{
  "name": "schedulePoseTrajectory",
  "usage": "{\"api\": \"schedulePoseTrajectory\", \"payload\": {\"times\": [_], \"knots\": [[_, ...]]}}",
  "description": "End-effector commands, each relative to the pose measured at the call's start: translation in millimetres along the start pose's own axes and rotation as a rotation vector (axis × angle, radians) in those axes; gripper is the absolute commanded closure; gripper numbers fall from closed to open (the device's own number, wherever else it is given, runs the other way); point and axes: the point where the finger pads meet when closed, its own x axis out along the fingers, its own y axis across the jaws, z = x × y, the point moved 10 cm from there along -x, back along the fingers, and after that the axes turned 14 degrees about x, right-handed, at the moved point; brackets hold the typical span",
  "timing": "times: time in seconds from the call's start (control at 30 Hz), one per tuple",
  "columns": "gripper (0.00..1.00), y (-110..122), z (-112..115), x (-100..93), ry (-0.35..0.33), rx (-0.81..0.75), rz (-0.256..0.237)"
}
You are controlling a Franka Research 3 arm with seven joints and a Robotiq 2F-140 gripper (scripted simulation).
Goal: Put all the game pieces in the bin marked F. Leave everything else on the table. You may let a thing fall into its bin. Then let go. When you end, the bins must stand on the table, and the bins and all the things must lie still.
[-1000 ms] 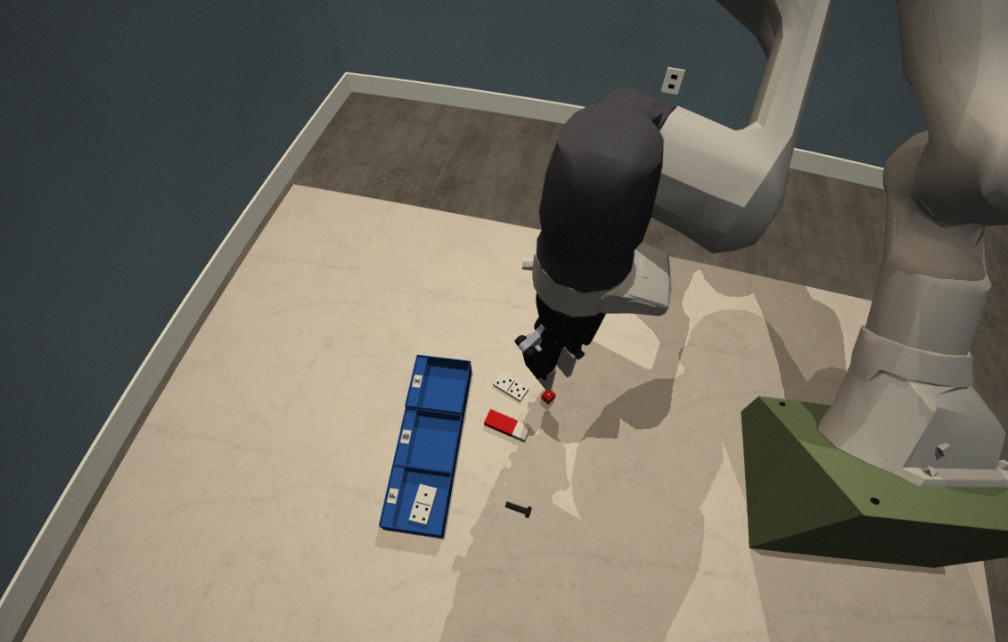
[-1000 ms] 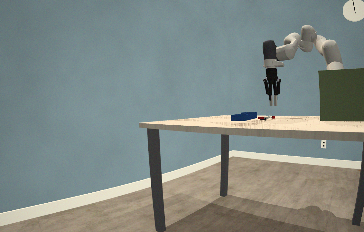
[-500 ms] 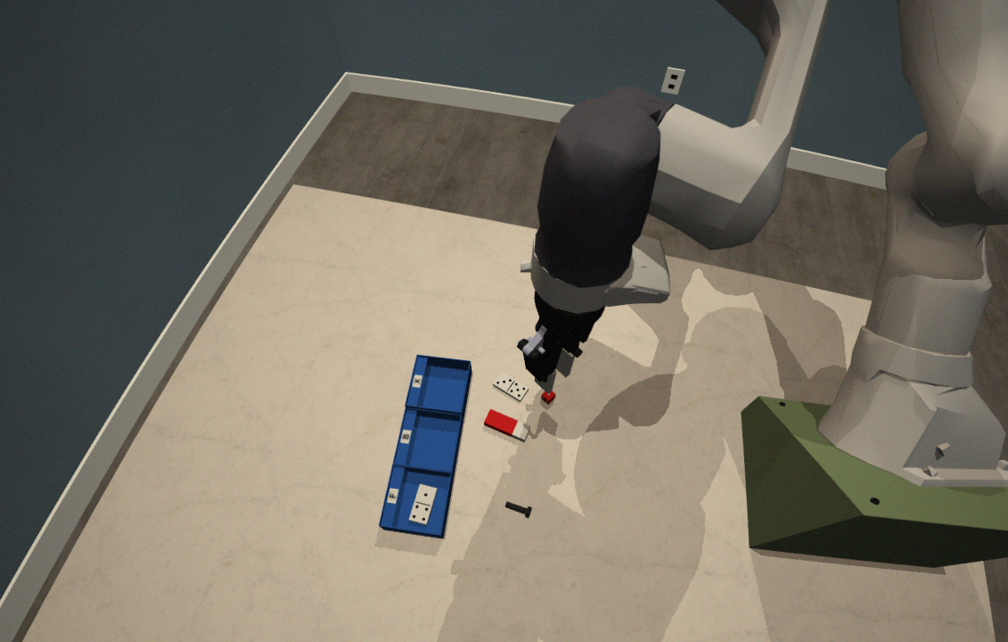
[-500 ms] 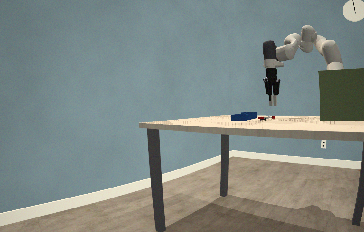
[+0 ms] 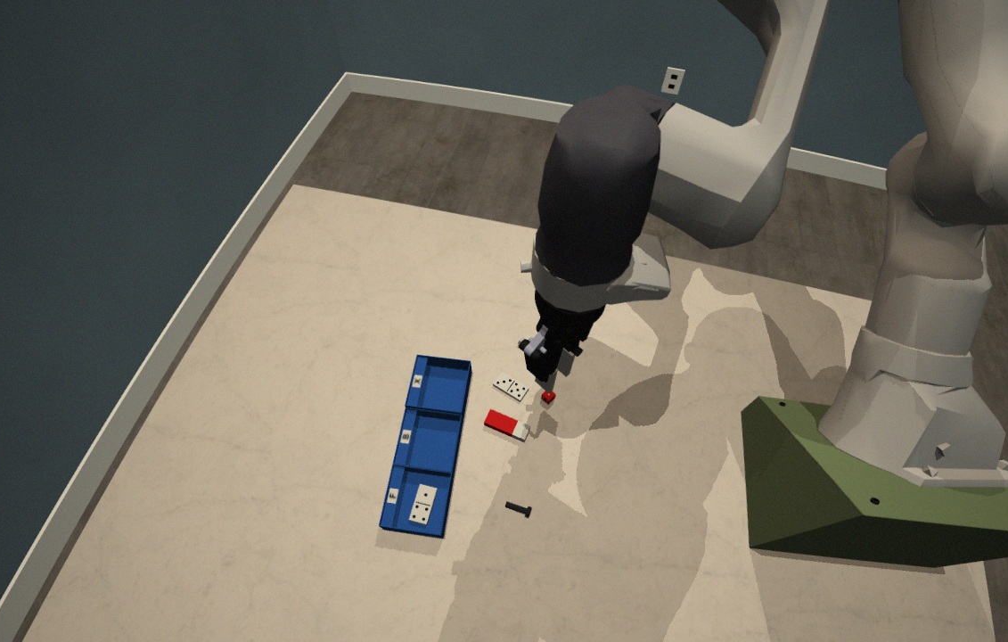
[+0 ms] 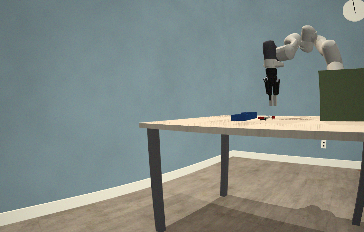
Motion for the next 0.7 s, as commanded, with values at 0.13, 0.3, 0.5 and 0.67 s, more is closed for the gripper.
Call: {"api": "schedulePoseTrajectory", "payload": {"times": [0.13,0.3,0.5,0.67], "knots": [[0.81,-0.6,-0.7,-0.3,0.004,-0.011,0.002],[0.81,-0.7,-0.7,-0.3,0.004,-0.011,0.002],[0.81,-0.8,-0.7,3.7,0.004,-0.011,0.002],[0.81,-0.9,-0.6,23.7,0.004,-0.011,0.002]]}}
